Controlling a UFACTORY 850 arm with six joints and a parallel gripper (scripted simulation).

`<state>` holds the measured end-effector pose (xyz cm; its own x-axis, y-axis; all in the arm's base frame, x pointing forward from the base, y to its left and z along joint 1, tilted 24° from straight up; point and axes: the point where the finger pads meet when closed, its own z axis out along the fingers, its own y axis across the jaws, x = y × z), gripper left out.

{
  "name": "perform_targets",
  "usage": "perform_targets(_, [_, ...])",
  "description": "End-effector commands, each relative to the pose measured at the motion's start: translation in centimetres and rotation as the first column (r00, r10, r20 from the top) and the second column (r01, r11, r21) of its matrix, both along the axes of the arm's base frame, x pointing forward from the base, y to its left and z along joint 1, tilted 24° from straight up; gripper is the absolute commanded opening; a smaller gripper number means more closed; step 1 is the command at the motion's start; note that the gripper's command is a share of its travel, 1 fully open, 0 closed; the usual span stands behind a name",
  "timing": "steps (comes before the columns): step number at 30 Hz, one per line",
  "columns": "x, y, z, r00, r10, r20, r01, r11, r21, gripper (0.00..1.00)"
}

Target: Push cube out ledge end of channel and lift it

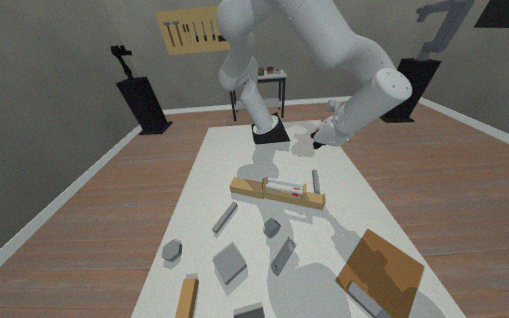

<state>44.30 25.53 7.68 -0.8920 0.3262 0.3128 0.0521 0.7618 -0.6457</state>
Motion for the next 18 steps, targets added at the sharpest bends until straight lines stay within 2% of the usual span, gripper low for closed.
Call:
perform_targets(1, [4.9,-5.0,0.5,0.994,-0.020,0.108,0.016,0.999,0.038,0.00])
perform_targets(2, [5.3,-6.2,0.7,0.980,-0.041,0.195,0.030,0.998,0.064,0.00])
perform_targets(5, [8.1,-9.4,1.1,0.980,-0.041,0.195,0.030,0.998,0.064,0.00])
perform_targets(6, [8.6,-10.8,1.5,0.959,-0.062,0.277,0.039,0.995,0.087,0.00])
perform_targets(9, [11.0,-14.1,1.9,0.959,-0.062,0.277,0.039,0.995,0.087,0.00])
perform_targets(10, [11.4,-15.5,2.3,0.933,-0.081,0.351,0.045,0.993,0.109,0.00])
perform_targets(12, [13.0,-17.8,2.7,0.933,-0.081,0.351,0.045,0.993,0.109,0.00])
perform_targets(13, [13.3,-19.1,3.1,0.904,-0.097,0.416,0.048,0.991,0.127,0.00])
perform_targets(15, [13.3,-19.1,3.1,0.904,-0.097,0.416,0.048,0.991,0.127,0.00])
perform_targets(16, [14.8,-22.8,4.0,0.875,-0.110,0.471,0.048,0.989,0.142,0.00])
perform_targets(18, [15.6,-24.5,4.4,0.875,-0.110,0.471,0.048,0.989,0.142,0.00])
